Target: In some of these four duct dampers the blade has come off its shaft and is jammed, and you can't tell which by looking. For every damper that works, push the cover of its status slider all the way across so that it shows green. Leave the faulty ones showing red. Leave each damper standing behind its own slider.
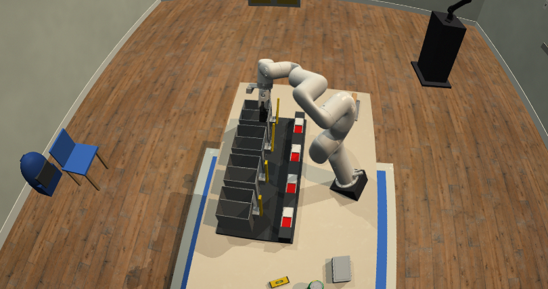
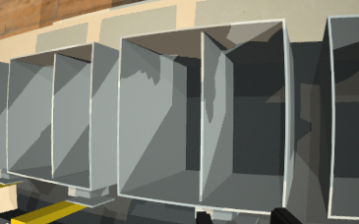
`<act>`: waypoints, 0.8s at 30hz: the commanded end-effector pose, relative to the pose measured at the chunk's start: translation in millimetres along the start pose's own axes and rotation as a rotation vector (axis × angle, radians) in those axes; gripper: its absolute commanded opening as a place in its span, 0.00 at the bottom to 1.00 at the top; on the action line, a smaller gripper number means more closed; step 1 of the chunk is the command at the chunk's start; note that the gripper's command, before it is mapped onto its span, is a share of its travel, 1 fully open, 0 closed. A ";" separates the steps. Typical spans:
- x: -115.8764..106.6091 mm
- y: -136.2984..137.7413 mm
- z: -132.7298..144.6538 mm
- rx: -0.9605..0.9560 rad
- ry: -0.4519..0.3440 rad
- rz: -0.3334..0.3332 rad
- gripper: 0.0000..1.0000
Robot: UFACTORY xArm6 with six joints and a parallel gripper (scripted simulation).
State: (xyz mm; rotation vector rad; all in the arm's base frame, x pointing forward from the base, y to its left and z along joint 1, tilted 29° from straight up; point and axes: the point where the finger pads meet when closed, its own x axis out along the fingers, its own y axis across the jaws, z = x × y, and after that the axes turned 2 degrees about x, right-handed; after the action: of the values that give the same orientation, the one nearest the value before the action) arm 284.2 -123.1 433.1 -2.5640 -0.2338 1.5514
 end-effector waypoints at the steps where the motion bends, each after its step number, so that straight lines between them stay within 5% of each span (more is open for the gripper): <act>1: 3.2 -11.0 -12.7 0.016 -0.033 0.114 0.39; 13: 0.8 -64.6 -61.4 0.010 -0.019 0.400 0.39; 24: 0.1 -69.7 -66.2 0.010 -0.011 0.424 0.39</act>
State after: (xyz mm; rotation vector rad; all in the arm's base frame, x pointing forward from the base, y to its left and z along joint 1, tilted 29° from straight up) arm 338.8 -57.6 475.0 -2.7189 0.3345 1.6876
